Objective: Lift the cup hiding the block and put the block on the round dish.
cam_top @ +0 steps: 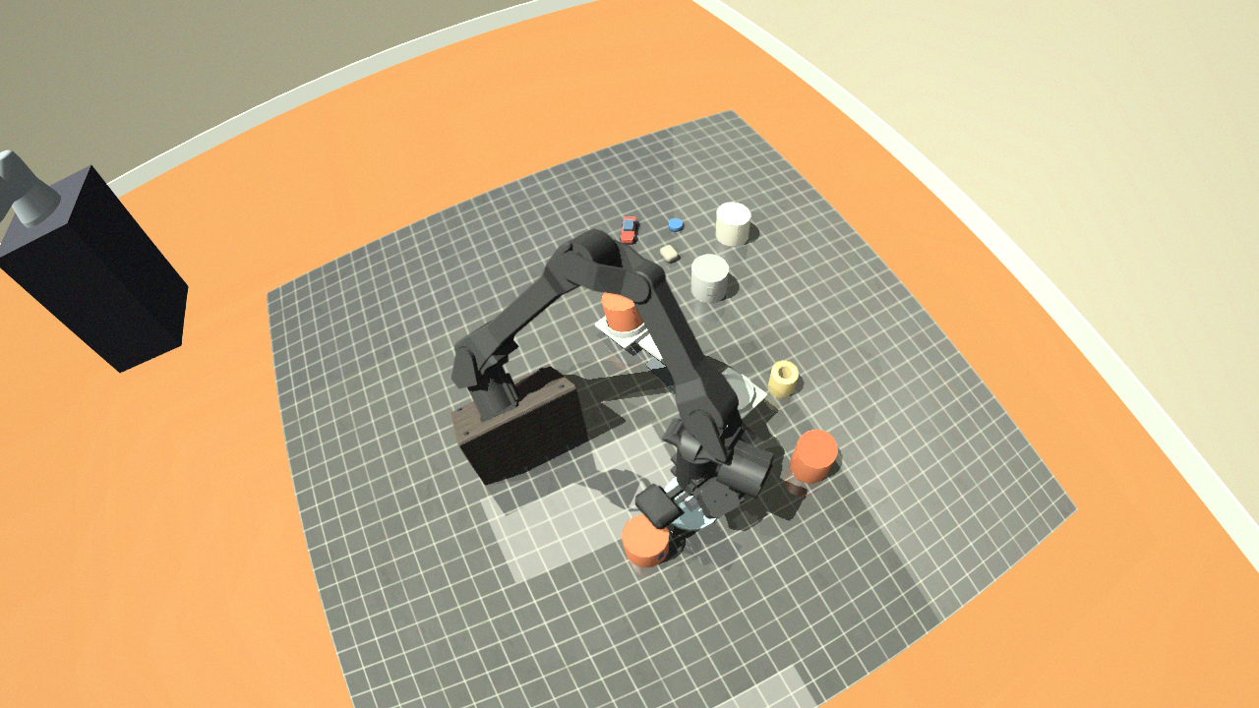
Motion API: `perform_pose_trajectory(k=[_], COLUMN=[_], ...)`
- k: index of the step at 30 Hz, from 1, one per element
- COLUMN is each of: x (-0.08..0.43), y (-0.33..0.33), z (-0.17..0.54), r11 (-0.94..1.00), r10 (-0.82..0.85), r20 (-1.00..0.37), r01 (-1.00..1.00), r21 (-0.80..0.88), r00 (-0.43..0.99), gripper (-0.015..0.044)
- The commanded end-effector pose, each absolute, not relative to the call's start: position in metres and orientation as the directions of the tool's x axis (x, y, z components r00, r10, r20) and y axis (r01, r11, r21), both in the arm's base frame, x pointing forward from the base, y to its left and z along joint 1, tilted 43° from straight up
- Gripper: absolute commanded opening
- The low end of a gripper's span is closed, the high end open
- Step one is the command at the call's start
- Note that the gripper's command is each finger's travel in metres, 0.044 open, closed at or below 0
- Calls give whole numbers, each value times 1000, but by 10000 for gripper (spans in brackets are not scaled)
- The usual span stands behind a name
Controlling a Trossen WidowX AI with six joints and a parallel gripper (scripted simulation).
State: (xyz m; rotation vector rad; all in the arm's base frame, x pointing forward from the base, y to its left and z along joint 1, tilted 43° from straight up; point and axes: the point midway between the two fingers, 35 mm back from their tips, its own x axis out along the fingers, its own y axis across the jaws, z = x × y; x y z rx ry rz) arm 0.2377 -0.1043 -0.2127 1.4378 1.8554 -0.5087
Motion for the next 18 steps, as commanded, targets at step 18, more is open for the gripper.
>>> perform_pose_trajectory(k=[18], x=[248], y=[-173], z=[-137], r11=[286], r10=[656], r20=[-748], r01=[950], r21=[123], r00=[-100], gripper=[440])
